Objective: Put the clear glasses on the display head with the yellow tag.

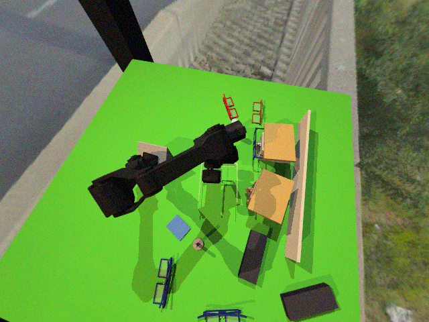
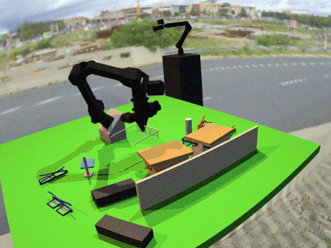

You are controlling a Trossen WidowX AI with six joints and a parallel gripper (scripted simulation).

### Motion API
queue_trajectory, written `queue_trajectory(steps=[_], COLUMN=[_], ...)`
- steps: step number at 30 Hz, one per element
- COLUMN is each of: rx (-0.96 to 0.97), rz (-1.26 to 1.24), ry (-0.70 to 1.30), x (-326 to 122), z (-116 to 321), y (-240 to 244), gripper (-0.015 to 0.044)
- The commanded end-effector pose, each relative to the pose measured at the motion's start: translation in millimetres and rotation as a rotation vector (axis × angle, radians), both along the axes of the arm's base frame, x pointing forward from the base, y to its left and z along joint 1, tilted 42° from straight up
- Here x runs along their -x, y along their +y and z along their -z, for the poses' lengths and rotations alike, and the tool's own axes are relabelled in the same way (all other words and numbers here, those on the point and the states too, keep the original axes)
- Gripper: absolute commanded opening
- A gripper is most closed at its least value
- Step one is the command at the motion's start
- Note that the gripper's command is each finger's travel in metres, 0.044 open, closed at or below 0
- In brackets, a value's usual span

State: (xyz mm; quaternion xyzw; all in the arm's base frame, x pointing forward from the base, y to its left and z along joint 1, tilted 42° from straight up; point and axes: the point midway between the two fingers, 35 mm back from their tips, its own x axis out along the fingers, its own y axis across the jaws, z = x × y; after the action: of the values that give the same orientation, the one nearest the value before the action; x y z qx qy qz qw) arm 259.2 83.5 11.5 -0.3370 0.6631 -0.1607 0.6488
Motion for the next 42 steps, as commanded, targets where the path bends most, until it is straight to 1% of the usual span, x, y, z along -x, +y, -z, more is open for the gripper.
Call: queue_trajectory(steps=[1, 42], rx=[0.009, 0.009], rz=[-0.007, -0.007], ry=[0.007, 0.006], x=[0.5, -2.8], z=[4.6, 34.6], y=[-4.3, -31.2], gripper=[0.0, 0.0])
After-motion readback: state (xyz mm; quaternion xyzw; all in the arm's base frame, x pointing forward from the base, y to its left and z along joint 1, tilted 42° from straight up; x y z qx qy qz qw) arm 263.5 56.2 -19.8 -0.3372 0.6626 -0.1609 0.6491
